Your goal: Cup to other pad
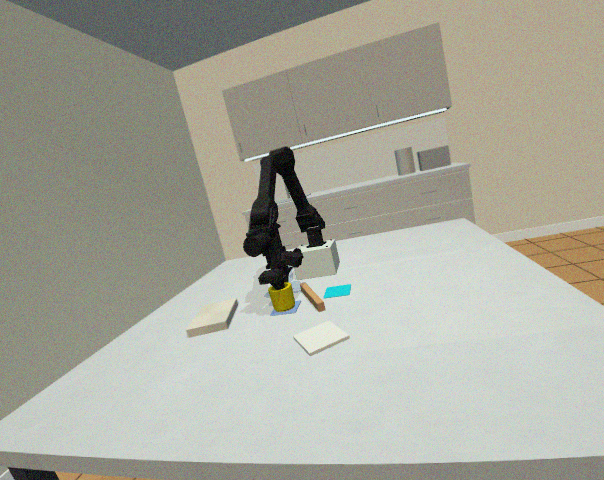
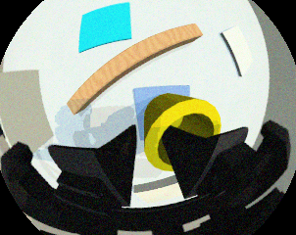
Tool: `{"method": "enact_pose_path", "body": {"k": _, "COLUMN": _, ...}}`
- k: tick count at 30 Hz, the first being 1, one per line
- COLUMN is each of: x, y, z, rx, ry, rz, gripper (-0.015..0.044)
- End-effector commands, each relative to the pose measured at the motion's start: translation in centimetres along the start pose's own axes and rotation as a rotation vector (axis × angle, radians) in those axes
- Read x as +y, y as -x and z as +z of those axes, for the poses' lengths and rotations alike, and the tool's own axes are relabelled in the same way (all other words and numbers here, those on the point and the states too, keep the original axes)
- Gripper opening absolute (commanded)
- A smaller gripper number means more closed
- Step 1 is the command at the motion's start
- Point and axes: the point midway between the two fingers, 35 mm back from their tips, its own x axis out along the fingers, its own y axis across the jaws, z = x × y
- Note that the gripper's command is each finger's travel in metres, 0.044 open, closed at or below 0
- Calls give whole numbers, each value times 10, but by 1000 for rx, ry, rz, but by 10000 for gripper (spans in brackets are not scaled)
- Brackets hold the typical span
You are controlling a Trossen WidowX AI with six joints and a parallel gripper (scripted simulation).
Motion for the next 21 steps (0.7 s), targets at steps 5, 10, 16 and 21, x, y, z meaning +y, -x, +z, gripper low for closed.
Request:
{"method": "enact_pose_path", "body": {"k": 5, "x": 0, "y": 0, "z": 0, "rx": 0, "ry": 0, "rz": -1, "gripper": 80}}
{"method": "enact_pose_path", "body": {"k": 10, "x": 0, "y": 0, "z": 0, "rx": 0, "ry": 0, "rz": -1, "gripper": 47}}
{"method": "enact_pose_path", "body": {"k": 16, "x": 0, "y": 1, "z": 0, "rx": 0, "ry": 0, "rz": -1, "gripper": 0}}
{"method": "enact_pose_path", "body": {"k": 21, "x": -1, "y": 14, "z": 0, "rx": 1, "ry": -1, "rz": 0, "gripper": 0}}
